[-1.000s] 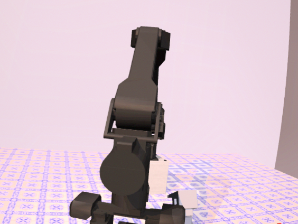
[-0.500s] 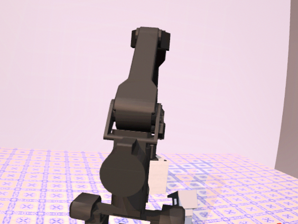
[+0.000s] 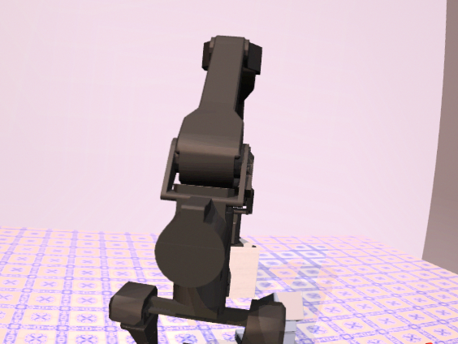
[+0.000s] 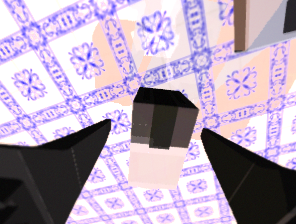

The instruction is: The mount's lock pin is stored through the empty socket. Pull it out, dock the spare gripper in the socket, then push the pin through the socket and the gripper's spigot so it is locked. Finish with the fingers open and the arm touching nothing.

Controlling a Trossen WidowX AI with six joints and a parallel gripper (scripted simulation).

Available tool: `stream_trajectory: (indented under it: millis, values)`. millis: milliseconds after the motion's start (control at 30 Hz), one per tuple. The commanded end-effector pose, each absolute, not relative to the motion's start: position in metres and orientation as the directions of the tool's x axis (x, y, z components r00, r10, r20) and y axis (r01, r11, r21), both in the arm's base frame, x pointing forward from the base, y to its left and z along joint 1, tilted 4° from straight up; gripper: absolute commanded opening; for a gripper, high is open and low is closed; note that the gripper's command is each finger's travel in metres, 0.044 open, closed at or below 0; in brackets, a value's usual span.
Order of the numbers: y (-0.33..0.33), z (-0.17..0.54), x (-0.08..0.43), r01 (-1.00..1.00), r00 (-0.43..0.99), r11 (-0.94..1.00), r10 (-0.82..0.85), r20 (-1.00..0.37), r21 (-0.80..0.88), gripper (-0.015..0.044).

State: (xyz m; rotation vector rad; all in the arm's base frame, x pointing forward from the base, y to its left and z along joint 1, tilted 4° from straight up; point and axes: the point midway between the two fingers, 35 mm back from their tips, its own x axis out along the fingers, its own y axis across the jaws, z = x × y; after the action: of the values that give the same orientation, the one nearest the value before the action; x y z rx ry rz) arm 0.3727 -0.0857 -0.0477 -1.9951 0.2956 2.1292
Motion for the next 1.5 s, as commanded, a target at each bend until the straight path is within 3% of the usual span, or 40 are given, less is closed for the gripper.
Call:
stream_trajectory:
  millis: [0,1033,1300,1467]
  values:
    - [-0.086,-0.037,0.374,-0.286,-0.061,-0.958,0.014,-0.998,0.004,0.0440]
    - [-0.083,-0.017,0.360,-0.286,-0.115,-0.958,0.027,-0.993,0.007,0.0440]
    - [-0.083,0.040,0.362,-0.286,-0.116,-0.958,0.027,-0.993,0.007,0.0440]
    - [-0.083,0.033,0.361,-0.346,-0.107,-0.938,0.024,-0.994,0.015,0.0440]
